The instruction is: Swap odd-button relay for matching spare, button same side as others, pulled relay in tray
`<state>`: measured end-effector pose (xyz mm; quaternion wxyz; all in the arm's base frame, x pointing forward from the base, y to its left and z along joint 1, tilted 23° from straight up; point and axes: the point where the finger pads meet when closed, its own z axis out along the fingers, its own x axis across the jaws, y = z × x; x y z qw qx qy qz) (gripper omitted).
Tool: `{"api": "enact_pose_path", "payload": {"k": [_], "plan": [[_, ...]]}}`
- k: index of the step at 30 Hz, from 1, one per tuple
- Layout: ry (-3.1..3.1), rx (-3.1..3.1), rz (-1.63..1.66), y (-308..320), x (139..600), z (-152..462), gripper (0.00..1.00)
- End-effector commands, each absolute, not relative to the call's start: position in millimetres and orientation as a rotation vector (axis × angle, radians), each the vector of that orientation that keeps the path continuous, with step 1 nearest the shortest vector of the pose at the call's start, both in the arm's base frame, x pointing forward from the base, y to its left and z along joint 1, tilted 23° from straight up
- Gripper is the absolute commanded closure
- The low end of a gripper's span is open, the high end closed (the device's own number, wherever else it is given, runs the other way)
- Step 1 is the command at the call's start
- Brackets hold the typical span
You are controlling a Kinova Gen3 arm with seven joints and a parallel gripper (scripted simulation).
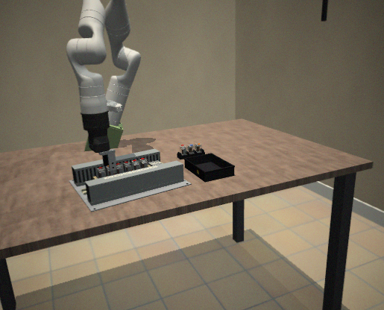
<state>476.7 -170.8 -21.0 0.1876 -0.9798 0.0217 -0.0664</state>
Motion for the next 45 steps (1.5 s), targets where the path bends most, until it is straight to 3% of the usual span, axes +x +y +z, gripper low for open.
{"api": "enact_pose_path", "payload": {"k": [1, 45], "plan": [[0.061, -2.759, -0.186, -171.3, 475.9, -19.6, 0.0], [0.06, -2.76, -0.189, -173.7, 475.6, -13.3, 0.0]]}}
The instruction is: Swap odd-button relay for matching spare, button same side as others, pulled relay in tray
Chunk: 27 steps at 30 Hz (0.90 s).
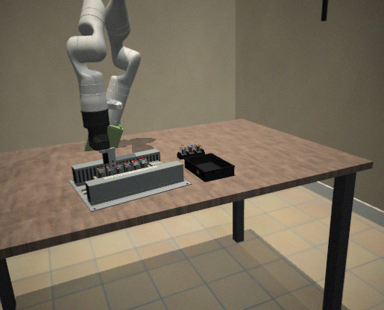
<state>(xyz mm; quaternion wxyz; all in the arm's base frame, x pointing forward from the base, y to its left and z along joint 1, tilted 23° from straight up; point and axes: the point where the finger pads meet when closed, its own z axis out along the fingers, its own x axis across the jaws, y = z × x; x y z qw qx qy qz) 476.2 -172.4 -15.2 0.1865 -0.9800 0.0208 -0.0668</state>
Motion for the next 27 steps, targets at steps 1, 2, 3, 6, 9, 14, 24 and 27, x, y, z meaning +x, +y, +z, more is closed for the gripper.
{"api": "enact_pose_path", "payload": {"k": [1, 2, 3, 6, 9, 14, 24, 27], "plan": [[0.06, -2.76, -0.188, -173.8, 475.4, -13.0, 0.0], [0.06, -2.76, -0.188, -173.9, 475.2, -12.8, 0.0], [0.06, -2.76, -0.188, -173.9, 474.9, -12.6, 0.0], [0.06, -2.759, -0.186, -174.2, 474.3, -11.9, 0.0], [0.061, -2.759, -0.185, -174.5, 473.7, -11.2, 0.0], [0.06, -2.76, -0.189, -173.7, 476.2, -13.9, 0.0], [0.061, -2.759, -0.186, -171.8, 476.9, -18.8, 0.0], [0.061, -2.759, -0.185, -171.2, 477.1, -20.3, 0.0]]}}
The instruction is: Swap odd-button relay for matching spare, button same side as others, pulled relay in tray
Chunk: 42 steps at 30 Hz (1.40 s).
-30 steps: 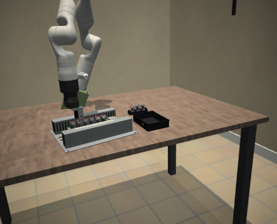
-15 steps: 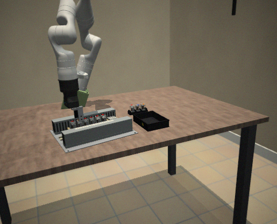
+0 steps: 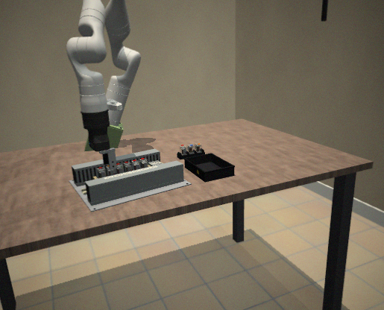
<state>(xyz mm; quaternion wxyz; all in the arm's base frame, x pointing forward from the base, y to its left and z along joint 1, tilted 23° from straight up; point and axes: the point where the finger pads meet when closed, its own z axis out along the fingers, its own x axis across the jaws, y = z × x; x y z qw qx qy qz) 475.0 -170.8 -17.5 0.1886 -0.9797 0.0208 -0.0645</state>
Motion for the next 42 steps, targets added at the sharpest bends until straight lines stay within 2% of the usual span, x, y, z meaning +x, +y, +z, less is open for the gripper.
{"api": "enact_pose_path", "payload": {"k": [1, 42], "plan": [[0.061, -2.759, -0.185, -171.2, 477.1, -20.3, 0.0], [0.059, -2.757, -0.186, -166.9, 478.4, -28.4, 0.0]]}}
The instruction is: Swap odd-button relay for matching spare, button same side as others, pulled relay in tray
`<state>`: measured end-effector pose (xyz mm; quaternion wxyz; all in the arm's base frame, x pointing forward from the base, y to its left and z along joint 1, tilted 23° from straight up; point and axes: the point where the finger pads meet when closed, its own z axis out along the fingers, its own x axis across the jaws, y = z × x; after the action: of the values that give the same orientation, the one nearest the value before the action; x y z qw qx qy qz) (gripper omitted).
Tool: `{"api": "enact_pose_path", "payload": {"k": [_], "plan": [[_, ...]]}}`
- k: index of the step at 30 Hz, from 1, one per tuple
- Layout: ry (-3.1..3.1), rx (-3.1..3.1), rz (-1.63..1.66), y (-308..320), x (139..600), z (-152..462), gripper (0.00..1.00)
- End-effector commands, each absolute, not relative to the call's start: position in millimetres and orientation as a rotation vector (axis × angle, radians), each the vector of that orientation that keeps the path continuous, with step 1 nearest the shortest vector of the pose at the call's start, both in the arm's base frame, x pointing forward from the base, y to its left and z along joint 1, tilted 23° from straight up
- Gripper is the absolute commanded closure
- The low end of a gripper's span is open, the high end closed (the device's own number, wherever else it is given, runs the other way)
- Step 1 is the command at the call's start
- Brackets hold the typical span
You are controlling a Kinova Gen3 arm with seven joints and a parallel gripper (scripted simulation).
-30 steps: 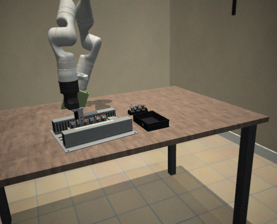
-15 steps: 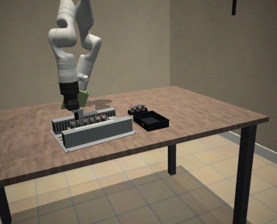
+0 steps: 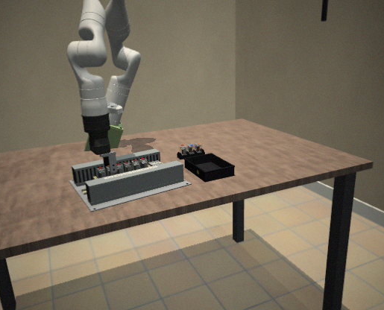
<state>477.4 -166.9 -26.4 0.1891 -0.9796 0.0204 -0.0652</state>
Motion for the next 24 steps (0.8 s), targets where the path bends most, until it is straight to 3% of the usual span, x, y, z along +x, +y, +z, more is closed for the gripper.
{"api": "enact_pose_path", "payload": {"k": [1, 24], "plan": [[0.059, -2.757, -0.186, -166.7, 478.4, -28.9, 0.0], [0.06, -2.759, -0.186, -164.4, 480.2, -35.8, 0.0]]}}
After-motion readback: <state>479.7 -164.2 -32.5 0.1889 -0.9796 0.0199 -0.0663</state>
